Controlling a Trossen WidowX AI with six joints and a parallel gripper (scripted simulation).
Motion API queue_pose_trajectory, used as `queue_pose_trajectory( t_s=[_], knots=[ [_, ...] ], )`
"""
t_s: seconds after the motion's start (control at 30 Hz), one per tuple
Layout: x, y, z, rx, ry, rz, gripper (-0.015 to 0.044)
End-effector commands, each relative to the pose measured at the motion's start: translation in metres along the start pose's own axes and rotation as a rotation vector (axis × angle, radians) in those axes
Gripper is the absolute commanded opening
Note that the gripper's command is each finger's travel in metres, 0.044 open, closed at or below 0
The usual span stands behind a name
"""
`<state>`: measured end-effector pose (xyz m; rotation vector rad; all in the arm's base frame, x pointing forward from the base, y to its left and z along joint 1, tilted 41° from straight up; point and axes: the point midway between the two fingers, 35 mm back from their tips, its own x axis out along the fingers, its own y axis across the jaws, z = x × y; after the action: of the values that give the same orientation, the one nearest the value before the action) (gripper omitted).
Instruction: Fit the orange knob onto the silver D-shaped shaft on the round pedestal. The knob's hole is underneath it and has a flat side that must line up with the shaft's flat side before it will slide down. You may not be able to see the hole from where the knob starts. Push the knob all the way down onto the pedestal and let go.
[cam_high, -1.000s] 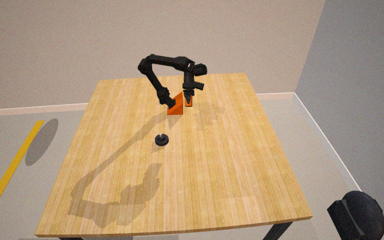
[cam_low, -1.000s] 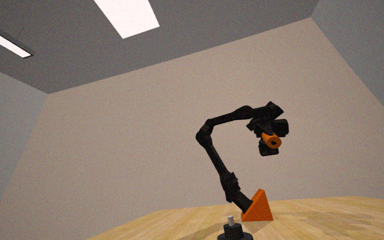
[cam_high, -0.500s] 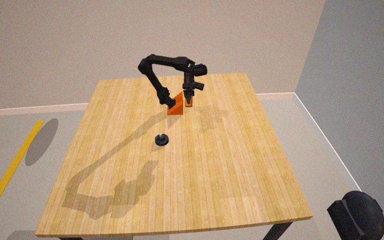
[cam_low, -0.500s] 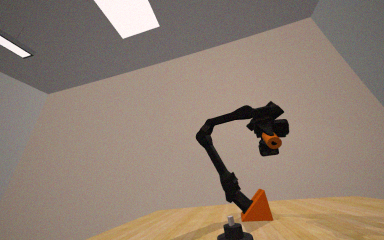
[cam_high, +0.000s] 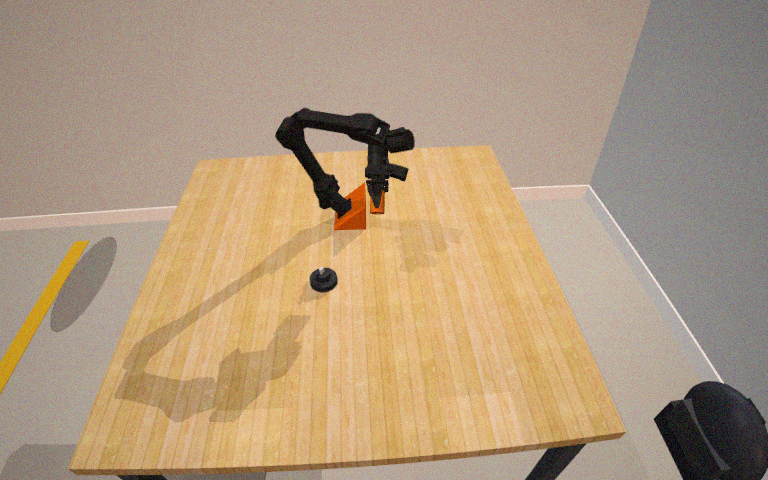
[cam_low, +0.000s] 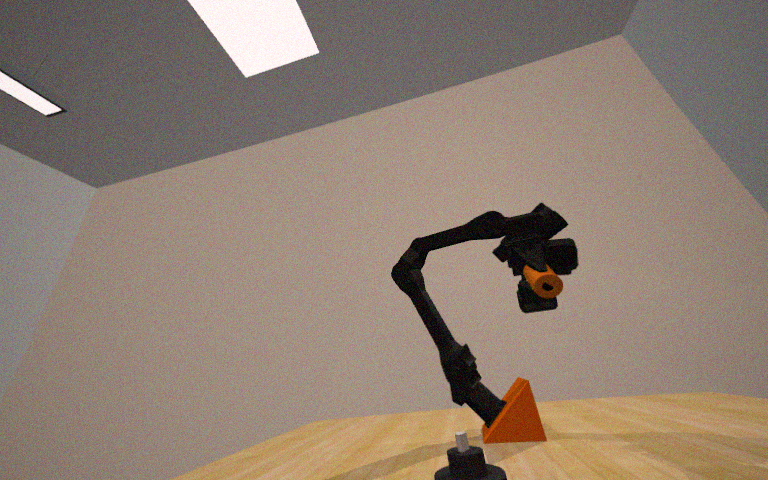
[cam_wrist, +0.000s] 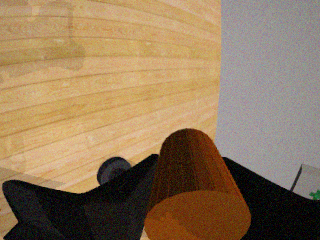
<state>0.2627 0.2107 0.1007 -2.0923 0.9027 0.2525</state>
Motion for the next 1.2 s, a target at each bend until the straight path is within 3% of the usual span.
queue_pose_trajectory(
  t_s=[0.0, 1.17],
  knots=[
    [-0.001, -0.002, -0.002, 0.007, -0.001, -0.006, 0.0000],
    [0.062, 0.038, -0.004, 0.011, 0.000, 0.743, 0.0000]
  ],
)
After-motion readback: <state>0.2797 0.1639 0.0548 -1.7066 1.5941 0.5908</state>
